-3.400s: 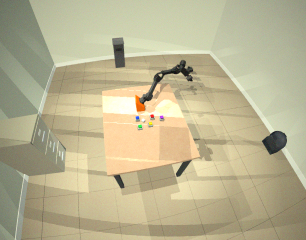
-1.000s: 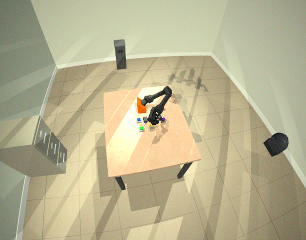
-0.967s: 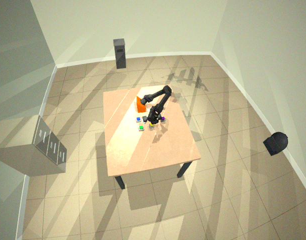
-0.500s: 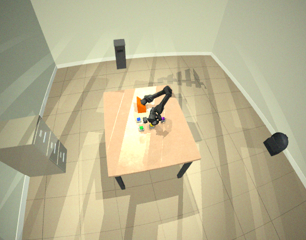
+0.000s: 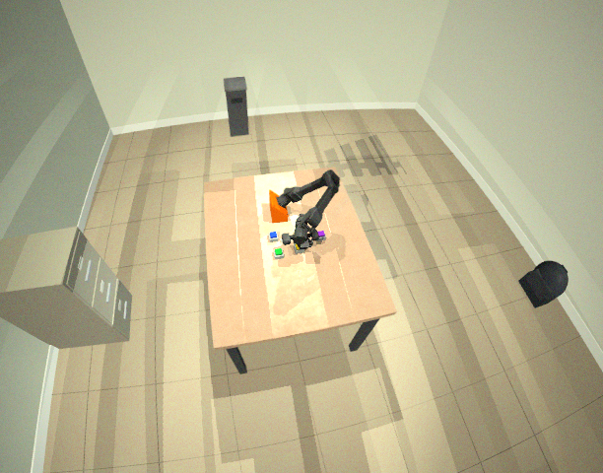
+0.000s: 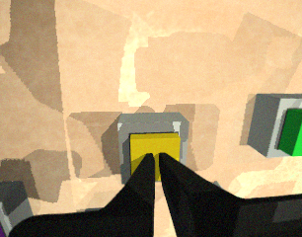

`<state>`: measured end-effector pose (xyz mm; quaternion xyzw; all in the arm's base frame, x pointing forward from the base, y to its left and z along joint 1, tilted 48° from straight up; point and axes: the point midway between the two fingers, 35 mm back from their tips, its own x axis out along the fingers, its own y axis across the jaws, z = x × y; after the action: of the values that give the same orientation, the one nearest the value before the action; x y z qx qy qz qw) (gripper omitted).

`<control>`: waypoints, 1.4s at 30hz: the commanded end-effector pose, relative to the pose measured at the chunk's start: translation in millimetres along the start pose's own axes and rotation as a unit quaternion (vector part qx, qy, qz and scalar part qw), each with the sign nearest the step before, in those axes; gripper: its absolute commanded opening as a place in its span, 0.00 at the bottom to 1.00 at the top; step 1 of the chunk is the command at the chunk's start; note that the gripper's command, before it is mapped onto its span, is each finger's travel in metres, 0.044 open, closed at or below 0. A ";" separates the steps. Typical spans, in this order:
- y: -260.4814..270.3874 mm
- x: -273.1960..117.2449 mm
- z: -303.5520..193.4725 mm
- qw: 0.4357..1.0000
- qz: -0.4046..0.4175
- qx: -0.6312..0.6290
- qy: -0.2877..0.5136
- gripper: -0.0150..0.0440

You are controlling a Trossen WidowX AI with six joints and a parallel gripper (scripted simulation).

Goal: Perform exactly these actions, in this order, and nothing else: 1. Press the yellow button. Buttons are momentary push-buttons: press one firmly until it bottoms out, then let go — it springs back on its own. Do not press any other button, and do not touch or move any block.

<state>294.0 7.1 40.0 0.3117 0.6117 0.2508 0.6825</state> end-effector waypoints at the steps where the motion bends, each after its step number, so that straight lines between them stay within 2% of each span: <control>1: 0.1 2.8 -1.4 1.000 0.004 0.004 0.002 0.29; 16: 0.1 2.8 -1.4 1.000 0.004 0.004 0.002 0.29; 20: -0.5 -27.5 -1.1 1.000 0.003 0.004 0.002 0.29; 24: -0.4 -30.0 -1.2 1.000 0.003 0.004 0.002 0.29; 26: 10.5 -35.1 -1.2 1.000 0.003 0.005 0.002 0.38; 34: 133.4 -86.2 -36.5 1.000 0.004 0.006 0.003 0.73; 38: 150.4 -92.9 -47.2 1.000 0.005 0.006 0.003 0.91; 42: 150.4 -92.9 -47.2 1.000 0.005 0.006 0.003 0.93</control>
<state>244.3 45.3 205.7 0.3149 0.6131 0.2520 0.6793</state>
